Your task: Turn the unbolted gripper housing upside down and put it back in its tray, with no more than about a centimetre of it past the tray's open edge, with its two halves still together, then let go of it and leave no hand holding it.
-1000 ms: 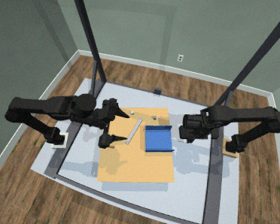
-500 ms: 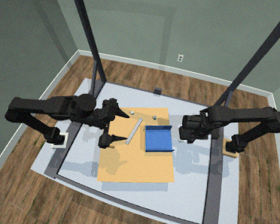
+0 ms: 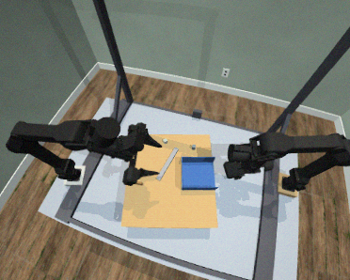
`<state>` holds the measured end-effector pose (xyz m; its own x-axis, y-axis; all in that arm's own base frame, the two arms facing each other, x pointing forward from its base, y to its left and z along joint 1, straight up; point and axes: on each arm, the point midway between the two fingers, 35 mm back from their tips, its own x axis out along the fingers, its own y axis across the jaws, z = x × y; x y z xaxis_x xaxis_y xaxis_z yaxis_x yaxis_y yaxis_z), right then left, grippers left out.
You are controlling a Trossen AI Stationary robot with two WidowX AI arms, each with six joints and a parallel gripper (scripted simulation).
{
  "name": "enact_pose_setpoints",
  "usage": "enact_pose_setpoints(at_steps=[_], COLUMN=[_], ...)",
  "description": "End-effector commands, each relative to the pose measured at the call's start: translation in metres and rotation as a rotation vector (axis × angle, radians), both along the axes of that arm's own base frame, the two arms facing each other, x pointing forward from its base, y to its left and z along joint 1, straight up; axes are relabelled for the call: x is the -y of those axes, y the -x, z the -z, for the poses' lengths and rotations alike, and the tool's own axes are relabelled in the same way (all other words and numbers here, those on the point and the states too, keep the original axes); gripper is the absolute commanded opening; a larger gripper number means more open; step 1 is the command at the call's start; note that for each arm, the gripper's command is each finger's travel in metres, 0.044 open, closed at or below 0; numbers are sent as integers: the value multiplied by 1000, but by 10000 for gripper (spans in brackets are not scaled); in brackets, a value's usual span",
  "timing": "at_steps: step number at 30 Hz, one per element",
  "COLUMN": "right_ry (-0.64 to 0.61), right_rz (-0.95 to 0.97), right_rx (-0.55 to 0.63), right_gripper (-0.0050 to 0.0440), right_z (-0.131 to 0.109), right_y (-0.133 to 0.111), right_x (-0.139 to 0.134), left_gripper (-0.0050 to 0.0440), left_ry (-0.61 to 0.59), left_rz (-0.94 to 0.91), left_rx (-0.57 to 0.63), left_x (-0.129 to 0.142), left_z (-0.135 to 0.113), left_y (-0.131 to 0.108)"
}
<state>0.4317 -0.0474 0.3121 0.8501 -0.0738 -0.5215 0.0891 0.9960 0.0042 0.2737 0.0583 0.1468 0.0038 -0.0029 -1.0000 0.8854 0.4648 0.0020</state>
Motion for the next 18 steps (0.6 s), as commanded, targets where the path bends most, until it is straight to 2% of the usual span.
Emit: enact_pose_setpoints(at_steps=[1, 18], right_ry=[8, 8], right_rz=[0, 0], right_rx=[30, 30], right_gripper=[437, 437], right_z=[-13, -13], right_y=[3, 3], right_x=[0, 0], left_gripper=[114, 114], left_ry=[-7, -3], left_rz=[-75, -335], left_rx=[18, 18], left_x=[-1, -1], left_z=[-5, -5], left_y=[-1, -1])
